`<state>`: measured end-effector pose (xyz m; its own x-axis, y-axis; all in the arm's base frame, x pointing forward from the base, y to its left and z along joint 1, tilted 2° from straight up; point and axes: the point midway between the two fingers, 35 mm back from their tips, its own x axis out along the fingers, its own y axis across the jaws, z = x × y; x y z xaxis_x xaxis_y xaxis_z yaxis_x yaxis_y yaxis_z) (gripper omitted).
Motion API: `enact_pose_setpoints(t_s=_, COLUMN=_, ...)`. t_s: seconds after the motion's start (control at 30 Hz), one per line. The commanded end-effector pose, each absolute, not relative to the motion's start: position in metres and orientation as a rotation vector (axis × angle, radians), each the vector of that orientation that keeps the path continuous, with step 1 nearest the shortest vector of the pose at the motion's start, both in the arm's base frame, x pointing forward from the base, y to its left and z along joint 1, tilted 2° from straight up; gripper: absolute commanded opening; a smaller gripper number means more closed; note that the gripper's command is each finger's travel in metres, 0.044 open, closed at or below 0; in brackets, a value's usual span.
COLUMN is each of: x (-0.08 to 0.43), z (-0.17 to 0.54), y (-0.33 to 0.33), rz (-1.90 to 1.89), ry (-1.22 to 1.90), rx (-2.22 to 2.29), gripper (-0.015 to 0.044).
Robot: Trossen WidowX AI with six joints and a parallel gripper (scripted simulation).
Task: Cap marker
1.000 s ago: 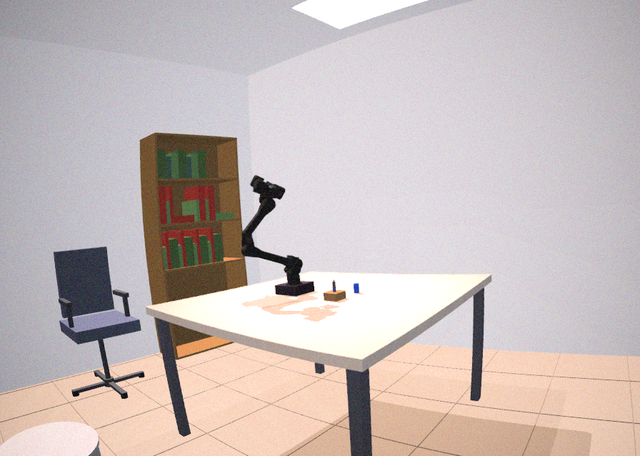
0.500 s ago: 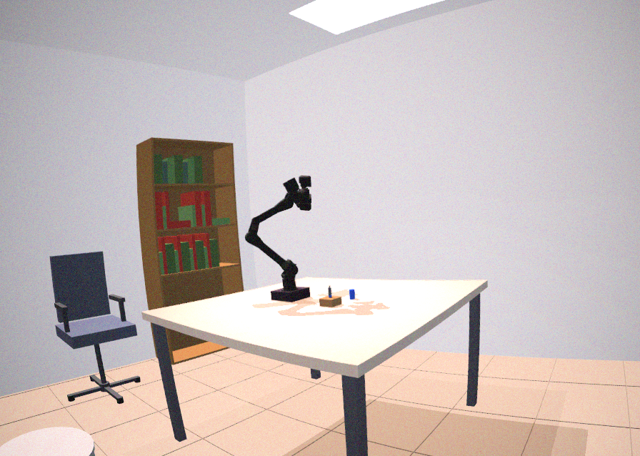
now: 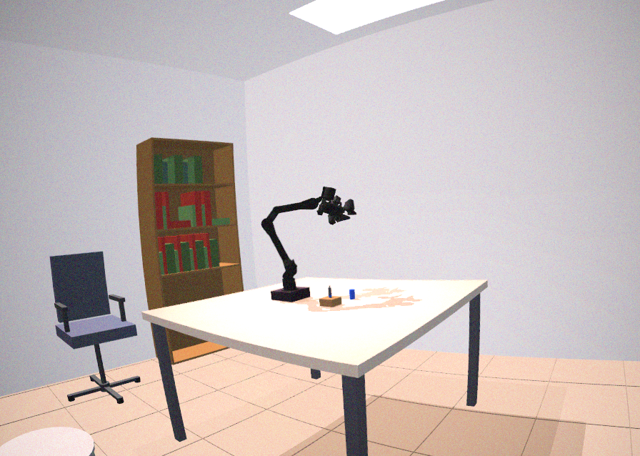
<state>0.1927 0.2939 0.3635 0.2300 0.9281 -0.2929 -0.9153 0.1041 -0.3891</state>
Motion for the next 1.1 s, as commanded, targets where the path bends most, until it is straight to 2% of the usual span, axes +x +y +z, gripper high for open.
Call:
enact_pose_setpoints(t_s=0.0, x=0.233, z=0.316, y=0.285, rz=1.237, ry=0.290, rx=-0.484, gripper=0.0239)
enact_pose_setpoints(t_s=0.27, x=0.294, z=0.207, y=0.234, rz=0.847, ry=0.926, rx=-0.324, gripper=0.0239)
enact_pose_setpoints(t_s=0.57, x=0.309, z=0.102, y=0.136, rz=0.215, ry=1.524, rx=-0.168, gripper=0.0239)
enact_pose_setpoints(t_s=0.83, x=0.302, z=0.096, y=0.130, rz=0.163, ry=1.563, rx=-0.160, gripper=0.0239)
enact_pose_setpoints(t_s=1.07, x=0.303, z=0.061, y=0.132, rz=0.163, ry=1.563, rx=-0.160, gripper=0.0239)
